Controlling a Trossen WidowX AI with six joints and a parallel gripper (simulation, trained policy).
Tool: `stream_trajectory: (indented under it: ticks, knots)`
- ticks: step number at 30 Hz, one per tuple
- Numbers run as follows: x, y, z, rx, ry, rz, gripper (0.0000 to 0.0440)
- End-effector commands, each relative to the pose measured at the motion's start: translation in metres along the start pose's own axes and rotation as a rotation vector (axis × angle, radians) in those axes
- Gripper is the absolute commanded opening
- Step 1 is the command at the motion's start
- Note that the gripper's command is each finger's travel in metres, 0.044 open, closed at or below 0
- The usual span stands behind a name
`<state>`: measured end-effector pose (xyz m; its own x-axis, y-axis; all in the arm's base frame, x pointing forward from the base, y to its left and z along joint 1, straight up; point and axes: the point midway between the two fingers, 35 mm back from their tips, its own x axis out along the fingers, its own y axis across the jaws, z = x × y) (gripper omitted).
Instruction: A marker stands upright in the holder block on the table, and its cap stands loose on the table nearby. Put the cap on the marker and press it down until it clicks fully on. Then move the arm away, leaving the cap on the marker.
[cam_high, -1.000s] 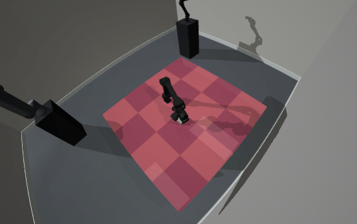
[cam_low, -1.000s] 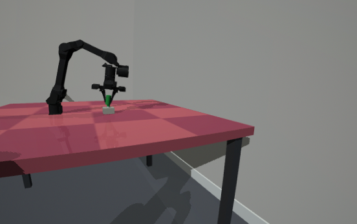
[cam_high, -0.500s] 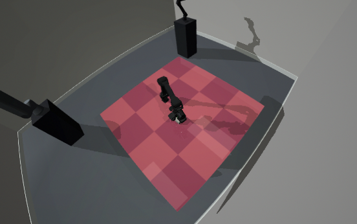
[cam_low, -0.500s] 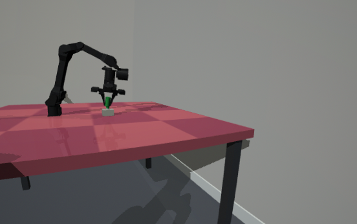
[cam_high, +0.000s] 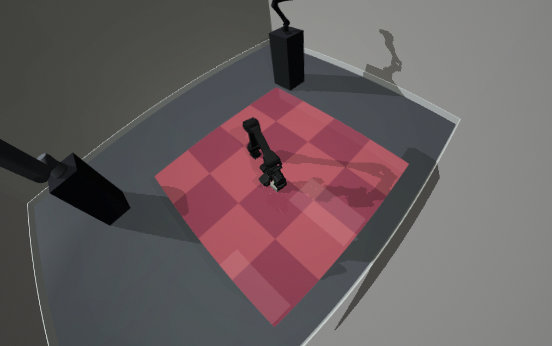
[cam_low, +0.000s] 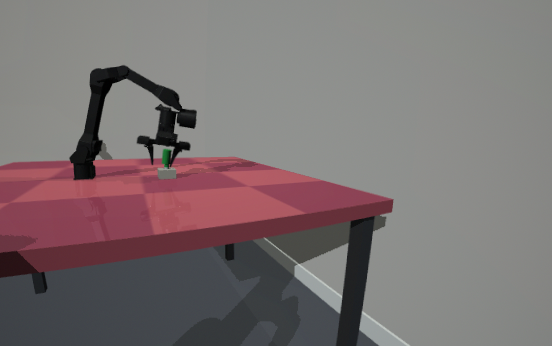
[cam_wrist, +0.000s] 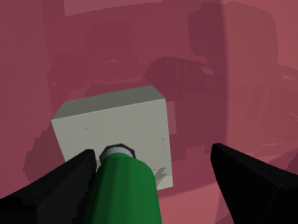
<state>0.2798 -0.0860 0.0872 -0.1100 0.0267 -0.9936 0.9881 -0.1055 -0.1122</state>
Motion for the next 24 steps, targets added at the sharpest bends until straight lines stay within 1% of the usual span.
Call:
stream_trajectory:
  ticks: [1, 2, 3, 9, 16, 24]
  knots:
    - [0.0, -0.005, -0.003, -0.013, 0.006, 0.0, 0.0403]
    - [-0.001, -0.005, -0.003, -0.015, 0.005, 0.007, 0.0427]
    - [-0.002, -0.005, -0.003, -0.017, 0.003, 0.016, 0.044]
    - [-0.017, -0.003, -0.001, -0.016, -0.01, 0.071, 0.044]
    - [-0.045, -0.002, 0.0, -0.017, -0.027, 0.13, 0.044]
    - [-0.066, -0.005, 0.002, -0.021, -0.041, 0.174, 0.044]
